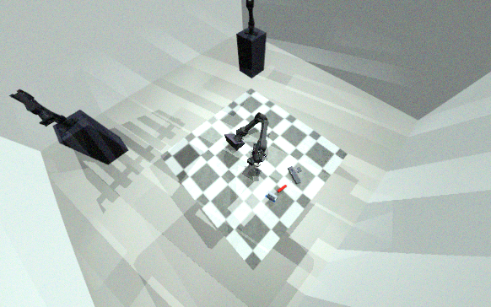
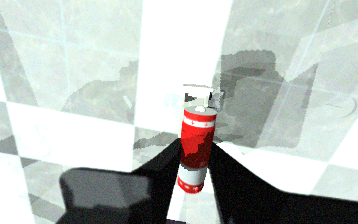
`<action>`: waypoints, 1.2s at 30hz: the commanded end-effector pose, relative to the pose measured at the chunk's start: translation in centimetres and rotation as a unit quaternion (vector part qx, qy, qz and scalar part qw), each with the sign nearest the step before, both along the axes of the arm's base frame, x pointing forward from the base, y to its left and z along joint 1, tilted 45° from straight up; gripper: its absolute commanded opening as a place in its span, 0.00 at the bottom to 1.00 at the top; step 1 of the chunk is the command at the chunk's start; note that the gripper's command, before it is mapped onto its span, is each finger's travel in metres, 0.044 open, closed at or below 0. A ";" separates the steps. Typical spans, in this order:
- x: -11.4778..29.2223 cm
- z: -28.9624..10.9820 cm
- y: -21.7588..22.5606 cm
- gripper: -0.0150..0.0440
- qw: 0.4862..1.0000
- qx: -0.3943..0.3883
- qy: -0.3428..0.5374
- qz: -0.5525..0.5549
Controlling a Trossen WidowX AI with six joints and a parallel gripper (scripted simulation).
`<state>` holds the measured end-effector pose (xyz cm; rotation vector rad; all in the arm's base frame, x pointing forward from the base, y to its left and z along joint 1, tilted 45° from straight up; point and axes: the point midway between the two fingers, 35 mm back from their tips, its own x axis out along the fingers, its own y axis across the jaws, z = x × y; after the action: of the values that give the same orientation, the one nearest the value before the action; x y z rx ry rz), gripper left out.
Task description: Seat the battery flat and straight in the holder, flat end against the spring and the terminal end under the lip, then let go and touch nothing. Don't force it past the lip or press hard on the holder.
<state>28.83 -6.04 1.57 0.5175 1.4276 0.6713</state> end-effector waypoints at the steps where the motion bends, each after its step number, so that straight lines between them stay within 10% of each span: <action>1: 0.1 -0.6 0.2 0.40 1.000 0.001 -0.011 -0.005; 36: 0.4 -3.5 3.0 0.40 0.988 0.005 -0.108 -0.114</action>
<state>29.38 -3.14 -1.94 0.5783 1.1619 0.5425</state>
